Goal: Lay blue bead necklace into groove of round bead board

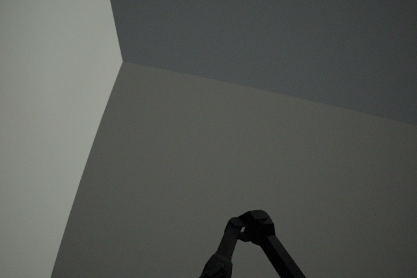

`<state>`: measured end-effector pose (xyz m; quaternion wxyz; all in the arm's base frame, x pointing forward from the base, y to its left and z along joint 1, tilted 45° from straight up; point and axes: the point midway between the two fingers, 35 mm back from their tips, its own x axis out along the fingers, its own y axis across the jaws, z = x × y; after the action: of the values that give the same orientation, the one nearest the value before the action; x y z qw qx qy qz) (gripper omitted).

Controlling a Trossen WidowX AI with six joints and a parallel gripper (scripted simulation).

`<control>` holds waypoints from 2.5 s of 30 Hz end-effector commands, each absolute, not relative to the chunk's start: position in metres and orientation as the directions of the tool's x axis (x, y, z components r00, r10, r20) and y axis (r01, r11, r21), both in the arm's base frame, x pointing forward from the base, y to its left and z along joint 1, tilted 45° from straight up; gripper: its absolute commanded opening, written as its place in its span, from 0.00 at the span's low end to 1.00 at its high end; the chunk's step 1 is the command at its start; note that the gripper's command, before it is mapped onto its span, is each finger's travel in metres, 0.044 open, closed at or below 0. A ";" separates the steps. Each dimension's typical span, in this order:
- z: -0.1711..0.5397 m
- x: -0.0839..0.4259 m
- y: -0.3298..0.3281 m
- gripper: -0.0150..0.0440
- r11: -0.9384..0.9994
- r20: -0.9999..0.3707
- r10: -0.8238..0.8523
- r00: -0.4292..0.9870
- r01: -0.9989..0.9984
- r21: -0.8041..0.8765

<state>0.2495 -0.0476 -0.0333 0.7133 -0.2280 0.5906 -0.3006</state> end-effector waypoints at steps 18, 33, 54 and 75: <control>-0.033 0.250 -0.047 0.25 0.715 -0.706 -0.698 0.122 0.161 -0.680; -0.033 0.250 -0.047 0.25 0.715 -0.706 -0.698 0.122 0.161 -0.680; -0.034 0.244 -0.039 0.25 0.714 -0.704 -0.700 0.124 0.153 -0.683; -0.042 0.240 -0.039 0.61 0.713 -0.703 -0.700 0.124 0.160 -0.682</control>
<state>0.2405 -0.0387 -0.0421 0.7141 -0.2293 0.5891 -0.3008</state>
